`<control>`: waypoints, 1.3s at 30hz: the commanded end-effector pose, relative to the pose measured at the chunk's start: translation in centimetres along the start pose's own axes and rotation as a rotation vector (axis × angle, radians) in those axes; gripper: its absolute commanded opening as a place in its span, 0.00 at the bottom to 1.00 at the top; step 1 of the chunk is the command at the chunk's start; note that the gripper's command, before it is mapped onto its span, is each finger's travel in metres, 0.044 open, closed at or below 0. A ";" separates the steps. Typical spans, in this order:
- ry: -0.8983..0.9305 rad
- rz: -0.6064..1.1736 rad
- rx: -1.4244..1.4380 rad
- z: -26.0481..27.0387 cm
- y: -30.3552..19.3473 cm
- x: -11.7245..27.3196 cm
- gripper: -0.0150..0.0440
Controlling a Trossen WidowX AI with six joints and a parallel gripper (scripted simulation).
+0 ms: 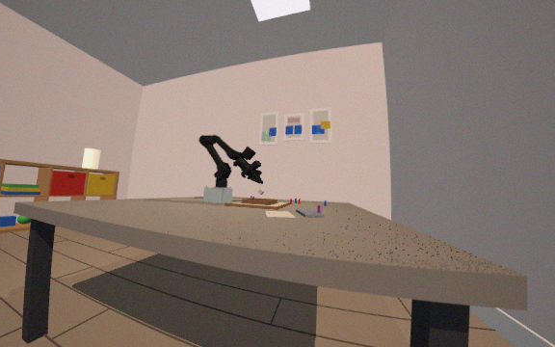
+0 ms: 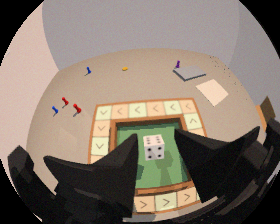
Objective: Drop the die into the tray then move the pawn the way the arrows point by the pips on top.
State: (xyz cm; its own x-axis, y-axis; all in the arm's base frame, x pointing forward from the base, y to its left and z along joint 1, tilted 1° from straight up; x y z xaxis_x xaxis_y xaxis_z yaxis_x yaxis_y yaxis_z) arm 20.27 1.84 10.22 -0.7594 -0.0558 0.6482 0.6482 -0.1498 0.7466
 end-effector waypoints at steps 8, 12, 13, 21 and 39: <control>0.005 -0.008 0.005 0.6 3.0 2.7 1.00; -0.021 0.115 0.005 0.7 3.5 1.9 1.00; -0.031 0.164 0.006 0.8 3.7 1.6 1.00; -0.112 0.541 0.006 1.1 4.9 -1.5 1.00; -0.180 0.767 -0.087 6.5 0.3 -1.7 0.69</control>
State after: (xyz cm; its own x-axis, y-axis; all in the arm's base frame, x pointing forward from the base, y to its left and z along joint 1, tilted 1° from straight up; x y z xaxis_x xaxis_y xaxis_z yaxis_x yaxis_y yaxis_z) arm 24.53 5.47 11.23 -0.1065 -0.0100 0.9943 0.9795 -0.1732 0.1032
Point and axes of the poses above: the point midway between the two fingers, 35 mm back from their tips, its own x axis back along the fingers, its own z axis across the jaws, y = z × x, the point moved 6 cm from there along x, back along the fingers, and after that the axes turned 12 degrees about -x, right-handed, at the moved point
